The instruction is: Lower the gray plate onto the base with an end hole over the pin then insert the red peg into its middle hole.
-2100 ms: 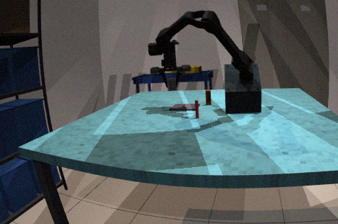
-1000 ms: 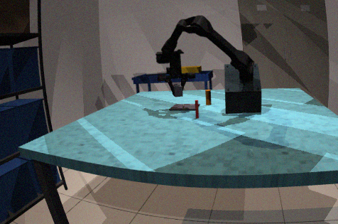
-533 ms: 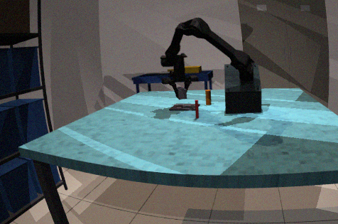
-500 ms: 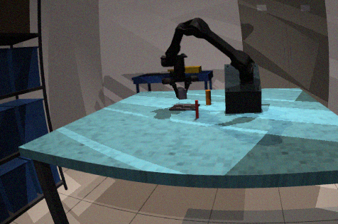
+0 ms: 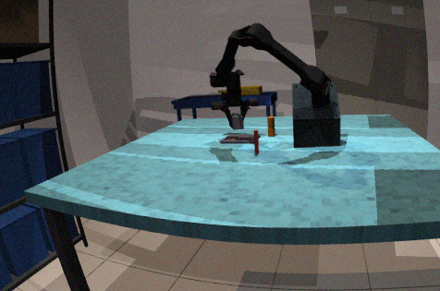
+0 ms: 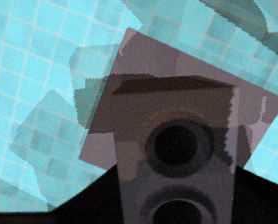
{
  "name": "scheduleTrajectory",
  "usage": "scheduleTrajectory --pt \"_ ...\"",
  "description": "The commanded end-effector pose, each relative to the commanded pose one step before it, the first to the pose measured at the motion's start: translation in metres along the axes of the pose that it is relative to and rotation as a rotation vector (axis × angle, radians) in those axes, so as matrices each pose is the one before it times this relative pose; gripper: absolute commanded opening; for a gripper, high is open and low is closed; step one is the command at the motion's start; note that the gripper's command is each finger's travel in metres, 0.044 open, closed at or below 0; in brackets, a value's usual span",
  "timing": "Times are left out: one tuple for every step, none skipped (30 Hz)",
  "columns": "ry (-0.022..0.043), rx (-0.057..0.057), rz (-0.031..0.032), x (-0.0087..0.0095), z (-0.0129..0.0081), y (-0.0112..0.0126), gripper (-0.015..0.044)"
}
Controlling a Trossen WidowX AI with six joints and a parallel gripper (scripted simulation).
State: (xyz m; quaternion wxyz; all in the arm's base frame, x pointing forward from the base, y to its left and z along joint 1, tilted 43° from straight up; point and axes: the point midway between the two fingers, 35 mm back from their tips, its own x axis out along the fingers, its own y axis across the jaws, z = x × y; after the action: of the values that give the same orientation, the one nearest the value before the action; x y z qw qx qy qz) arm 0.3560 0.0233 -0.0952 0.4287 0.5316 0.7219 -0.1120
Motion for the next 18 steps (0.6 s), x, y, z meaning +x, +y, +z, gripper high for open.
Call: scheduleTrajectory --pt "-0.00297 -0.0054 -0.00334 0.00040 0.00076 -0.00087 0.0000" --pt "0.00000 0.0000 0.00000 0.00007 0.00000 -0.00008 0.0000" --pt "0.00000 0.0000 0.00000 0.00000 0.00000 0.00000 0.0000" --pt "0.00000 0.0000 0.00000 0.00000 0.00000 0.00000 0.0000" --pt "0.00000 0.0000 0.00000 0.00000 0.00000 0.00000 0.0000" --pt "0.00000 0.0000 0.00000 0.00000 0.00000 0.00000 0.0000" --pt "0.00000 0.0000 0.00000 0.00000 0.00000 0.00000 0.0000" --pt "-0.00002 0.0000 -0.00001 0.00019 0.00040 -0.00049 0.0000" --pt "-0.00002 0.0000 -0.00001 0.00019 0.00040 -0.00049 0.0000" --pt "0.00001 0.0000 0.00001 0.00054 0.00000 0.00001 0.0000" --pt "0.00002 0.0000 0.00001 0.00094 0.00000 0.00001 0.0000" --pt "0.00004 0.0000 0.00002 0.00141 0.00000 0.00001 0.0000" --pt "0.00006 0.0000 0.00003 0.00196 0.00000 0.00001 0.0000" --pt "0.00008 0.0000 0.00004 0.00209 -0.00001 0.00000 0.0000" --pt "0.00010 0.0000 0.00004 0.00232 -0.00003 -0.00001 0.0000" --pt "0.00013 0.0000 0.00005 0.00261 -0.00005 -0.00002 0.0000" --pt "0.00014 0.0000 0.00005 0.00237 -0.00006 -0.00003 0.0000" --pt "0.00009 0.0000 0.00003 0.00147 -0.00004 -0.00003 0.0000"
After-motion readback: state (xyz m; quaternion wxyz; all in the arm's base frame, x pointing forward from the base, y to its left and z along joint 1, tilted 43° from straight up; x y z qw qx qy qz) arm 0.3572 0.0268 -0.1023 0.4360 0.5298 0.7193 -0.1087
